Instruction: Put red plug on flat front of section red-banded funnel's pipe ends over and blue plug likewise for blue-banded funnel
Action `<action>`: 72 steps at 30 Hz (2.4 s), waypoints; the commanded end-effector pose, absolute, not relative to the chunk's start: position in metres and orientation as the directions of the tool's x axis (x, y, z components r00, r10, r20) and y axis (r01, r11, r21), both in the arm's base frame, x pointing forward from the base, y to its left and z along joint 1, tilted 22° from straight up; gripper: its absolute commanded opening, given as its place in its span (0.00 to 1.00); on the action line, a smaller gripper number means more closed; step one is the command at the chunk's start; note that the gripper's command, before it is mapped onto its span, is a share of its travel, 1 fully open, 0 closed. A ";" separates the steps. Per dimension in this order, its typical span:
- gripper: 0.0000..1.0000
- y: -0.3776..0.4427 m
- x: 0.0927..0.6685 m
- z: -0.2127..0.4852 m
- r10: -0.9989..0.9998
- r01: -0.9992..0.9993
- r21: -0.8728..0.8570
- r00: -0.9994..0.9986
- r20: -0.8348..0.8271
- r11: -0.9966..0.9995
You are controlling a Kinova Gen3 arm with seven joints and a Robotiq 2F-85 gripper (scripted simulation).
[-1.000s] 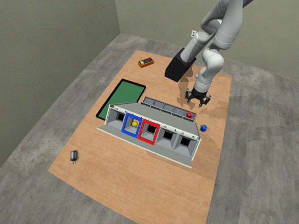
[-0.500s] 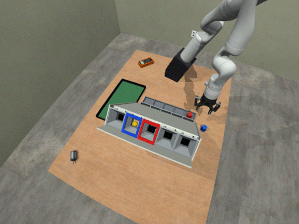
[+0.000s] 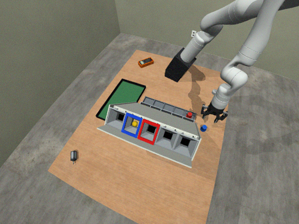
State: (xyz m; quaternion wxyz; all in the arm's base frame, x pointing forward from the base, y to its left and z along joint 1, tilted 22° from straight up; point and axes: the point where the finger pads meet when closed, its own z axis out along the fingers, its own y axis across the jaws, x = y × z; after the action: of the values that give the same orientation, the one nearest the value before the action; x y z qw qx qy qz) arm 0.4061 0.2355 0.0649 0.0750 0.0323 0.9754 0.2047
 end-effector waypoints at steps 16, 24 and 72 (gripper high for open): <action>0.70 0.234 0.408 0.065 -0.267 -0.324 0.309 -0.940 -0.211 0.894; 0.70 0.234 0.408 0.065 -0.375 -0.437 0.284 -0.893 -0.249 0.853; 0.70 0.268 0.416 -0.020 -0.931 -0.994 -0.077 -0.043 -0.362 0.076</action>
State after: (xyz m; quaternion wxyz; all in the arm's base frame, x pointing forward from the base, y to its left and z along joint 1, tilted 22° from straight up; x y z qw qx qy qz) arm 0.4097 0.2614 -0.0033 0.1556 -0.6710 0.7182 0.0989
